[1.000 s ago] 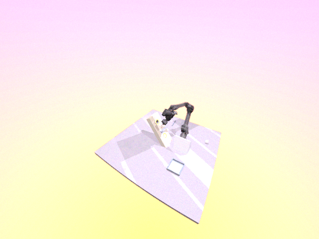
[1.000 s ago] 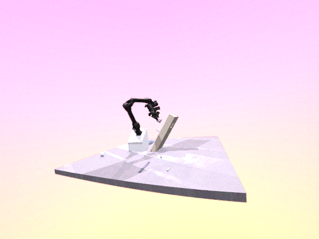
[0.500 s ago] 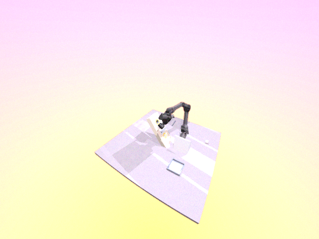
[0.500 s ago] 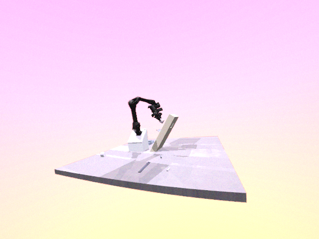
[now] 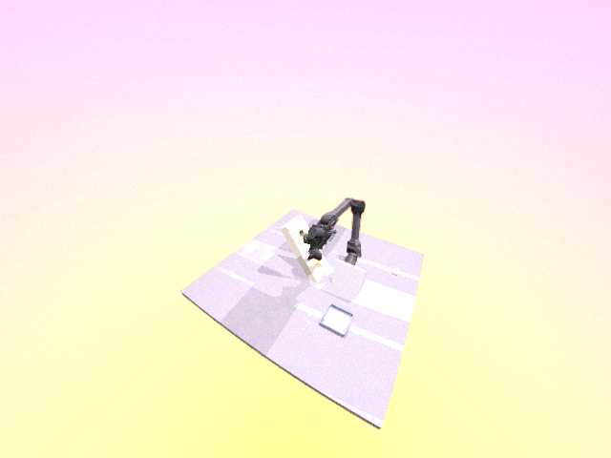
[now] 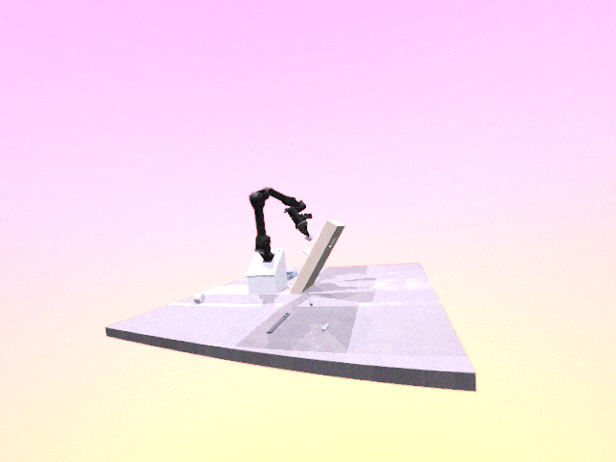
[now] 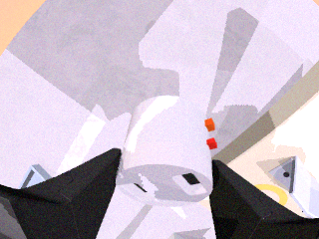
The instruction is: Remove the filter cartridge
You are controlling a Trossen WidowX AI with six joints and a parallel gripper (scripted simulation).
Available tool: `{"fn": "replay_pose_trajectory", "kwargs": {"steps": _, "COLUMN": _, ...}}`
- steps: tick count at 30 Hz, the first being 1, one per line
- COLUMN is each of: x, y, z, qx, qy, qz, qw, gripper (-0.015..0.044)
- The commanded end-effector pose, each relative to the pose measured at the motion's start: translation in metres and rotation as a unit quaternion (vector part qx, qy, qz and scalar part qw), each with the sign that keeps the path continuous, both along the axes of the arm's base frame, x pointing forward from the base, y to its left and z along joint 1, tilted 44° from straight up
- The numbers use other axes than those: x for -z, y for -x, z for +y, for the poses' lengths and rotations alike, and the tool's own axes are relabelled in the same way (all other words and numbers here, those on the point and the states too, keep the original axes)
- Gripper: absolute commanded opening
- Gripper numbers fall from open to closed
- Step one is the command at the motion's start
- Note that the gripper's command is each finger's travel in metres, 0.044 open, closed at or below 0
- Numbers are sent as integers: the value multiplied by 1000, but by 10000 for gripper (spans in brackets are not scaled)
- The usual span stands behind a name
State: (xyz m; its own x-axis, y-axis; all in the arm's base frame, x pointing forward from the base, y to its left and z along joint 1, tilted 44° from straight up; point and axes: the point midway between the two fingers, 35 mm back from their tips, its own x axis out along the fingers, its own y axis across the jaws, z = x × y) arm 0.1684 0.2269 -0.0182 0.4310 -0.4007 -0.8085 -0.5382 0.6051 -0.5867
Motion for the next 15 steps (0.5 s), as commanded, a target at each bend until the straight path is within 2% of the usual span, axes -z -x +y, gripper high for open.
{"fn": "replay_pose_trajectory", "kwargs": {"steps": 1, "x": 22, "y": 22, "z": 13, "qx": -68, "qy": 1, "qz": 62, "qw": 996, "gripper": 0}}
{"fn": "replay_pose_trajectory", "kwargs": {"steps": 9, "x": 63, "y": 70, "z": 34, "qx": -217, "qy": -2, "qz": 178, "qw": 960, "gripper": 0}}
{"fn": "replay_pose_trajectory", "kwargs": {"steps": 15, "x": 66, "y": 74, "z": 36, "qx": -230, "qy": -3, "qz": 187, "qw": 955, "gripper": 0}}
